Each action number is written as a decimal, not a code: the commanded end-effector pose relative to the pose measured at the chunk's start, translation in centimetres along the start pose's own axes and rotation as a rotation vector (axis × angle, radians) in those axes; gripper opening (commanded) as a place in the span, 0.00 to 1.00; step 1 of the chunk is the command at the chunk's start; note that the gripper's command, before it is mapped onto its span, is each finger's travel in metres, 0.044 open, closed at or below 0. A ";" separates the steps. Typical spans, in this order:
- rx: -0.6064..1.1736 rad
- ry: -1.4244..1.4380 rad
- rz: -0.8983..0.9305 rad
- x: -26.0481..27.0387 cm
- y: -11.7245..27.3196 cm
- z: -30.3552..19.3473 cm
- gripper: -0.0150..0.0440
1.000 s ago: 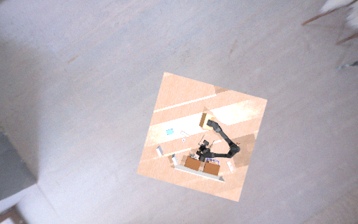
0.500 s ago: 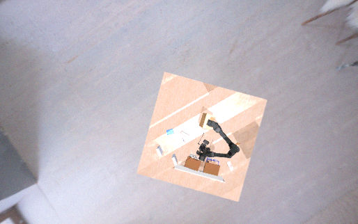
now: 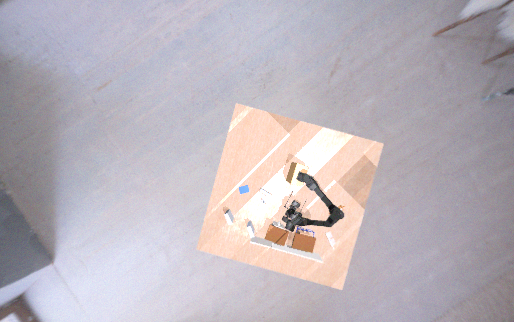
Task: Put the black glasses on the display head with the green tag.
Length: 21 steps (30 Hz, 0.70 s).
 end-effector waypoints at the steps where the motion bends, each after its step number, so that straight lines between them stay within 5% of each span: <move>1: -0.003 0.004 -0.002 0.3 0.3 0.0 0.44; 16: -0.004 -0.002 0.002 1.0 0.8 -0.3 0.44; 21: -0.002 -0.002 0.000 0.1 4.0 -0.1 0.44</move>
Point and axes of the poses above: the point midway between the two fingers, 35 mm back from their tips, its own y axis back along the fingers, its own x axis across the jaws, z = x × y, the point moved 6 cm from there along y, back along the fingers, and after that the axes turned 15 degrees about -y, right-handed, at the moved point
